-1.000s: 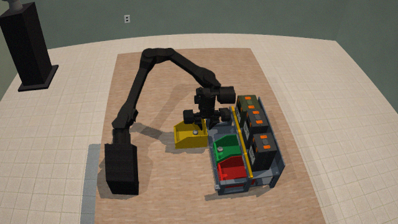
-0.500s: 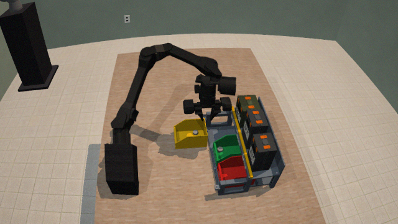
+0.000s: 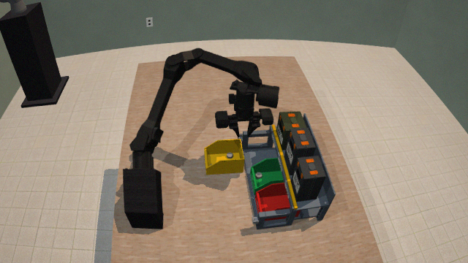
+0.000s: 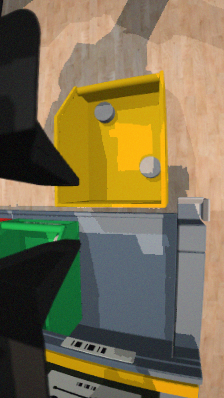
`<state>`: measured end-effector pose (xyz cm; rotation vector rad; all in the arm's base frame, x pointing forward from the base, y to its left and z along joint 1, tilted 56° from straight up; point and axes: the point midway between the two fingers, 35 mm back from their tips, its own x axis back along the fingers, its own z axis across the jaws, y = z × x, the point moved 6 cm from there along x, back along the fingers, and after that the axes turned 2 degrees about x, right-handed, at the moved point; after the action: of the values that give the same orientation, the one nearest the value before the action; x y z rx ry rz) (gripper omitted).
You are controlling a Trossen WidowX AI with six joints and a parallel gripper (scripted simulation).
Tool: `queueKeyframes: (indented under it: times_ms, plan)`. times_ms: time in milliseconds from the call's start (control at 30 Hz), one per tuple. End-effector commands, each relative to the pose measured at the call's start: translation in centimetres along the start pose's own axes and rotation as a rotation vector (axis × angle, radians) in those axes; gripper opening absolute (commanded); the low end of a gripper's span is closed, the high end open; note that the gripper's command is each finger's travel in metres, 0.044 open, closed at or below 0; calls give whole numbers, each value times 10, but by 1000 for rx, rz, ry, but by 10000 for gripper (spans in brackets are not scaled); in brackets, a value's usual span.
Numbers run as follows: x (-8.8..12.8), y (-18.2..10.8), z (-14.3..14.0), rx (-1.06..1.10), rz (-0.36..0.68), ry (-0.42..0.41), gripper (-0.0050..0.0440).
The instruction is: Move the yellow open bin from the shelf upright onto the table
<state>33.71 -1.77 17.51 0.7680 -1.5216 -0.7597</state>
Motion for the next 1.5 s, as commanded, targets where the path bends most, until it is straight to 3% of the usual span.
queueKeyframes:
  times_ms: [0,1467]
  plan:
    - [3,1,-1,6,2,6,150]
    - [-14,1,-1,6,3,6,150]
